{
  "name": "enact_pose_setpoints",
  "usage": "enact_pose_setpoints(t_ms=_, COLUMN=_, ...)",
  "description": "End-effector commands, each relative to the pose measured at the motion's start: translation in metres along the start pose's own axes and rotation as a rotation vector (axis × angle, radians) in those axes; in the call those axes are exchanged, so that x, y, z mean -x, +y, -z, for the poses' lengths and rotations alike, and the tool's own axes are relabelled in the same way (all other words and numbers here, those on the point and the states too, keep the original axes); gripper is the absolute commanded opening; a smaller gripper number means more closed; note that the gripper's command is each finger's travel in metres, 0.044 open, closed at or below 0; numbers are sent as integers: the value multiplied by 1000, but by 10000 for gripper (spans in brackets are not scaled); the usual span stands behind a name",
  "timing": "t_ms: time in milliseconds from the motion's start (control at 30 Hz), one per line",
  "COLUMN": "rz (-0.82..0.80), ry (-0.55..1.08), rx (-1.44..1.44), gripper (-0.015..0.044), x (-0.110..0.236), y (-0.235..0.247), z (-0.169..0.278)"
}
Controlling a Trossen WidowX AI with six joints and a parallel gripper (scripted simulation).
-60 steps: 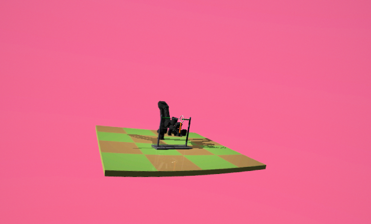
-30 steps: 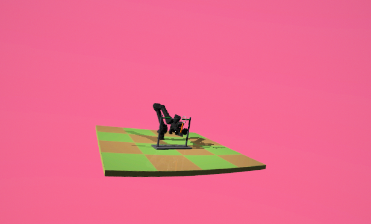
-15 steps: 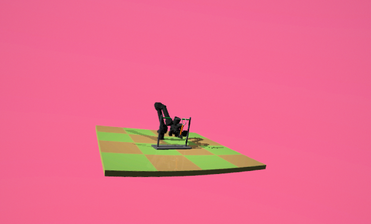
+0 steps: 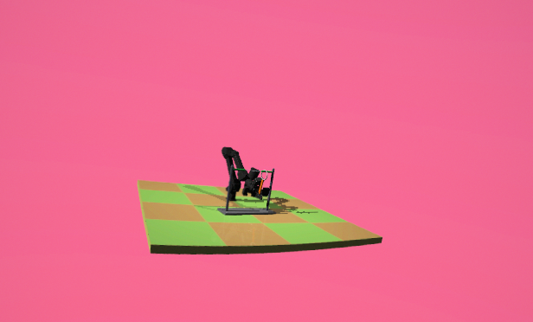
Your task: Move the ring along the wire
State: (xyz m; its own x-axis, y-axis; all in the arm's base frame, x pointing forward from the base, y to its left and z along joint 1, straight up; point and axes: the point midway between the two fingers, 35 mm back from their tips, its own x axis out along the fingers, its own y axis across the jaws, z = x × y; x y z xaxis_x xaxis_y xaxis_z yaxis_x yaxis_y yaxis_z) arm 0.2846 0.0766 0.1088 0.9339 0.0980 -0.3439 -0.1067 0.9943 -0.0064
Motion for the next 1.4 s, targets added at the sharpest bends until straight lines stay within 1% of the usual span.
enact_pose_setpoints(t_ms=0, rz=0, ry=0, rx=0, gripper=-71, x=0, y=0, z=0)
enact_pose_setpoints(t_ms=300, rz=0, ry=0, rx=0, gripper=160, x=1, y=0, z=0)
enact_pose_setpoints(t_ms=1367, rz=5, ry=2, rx=-5, gripper=160, x=50, y=0, z=0)
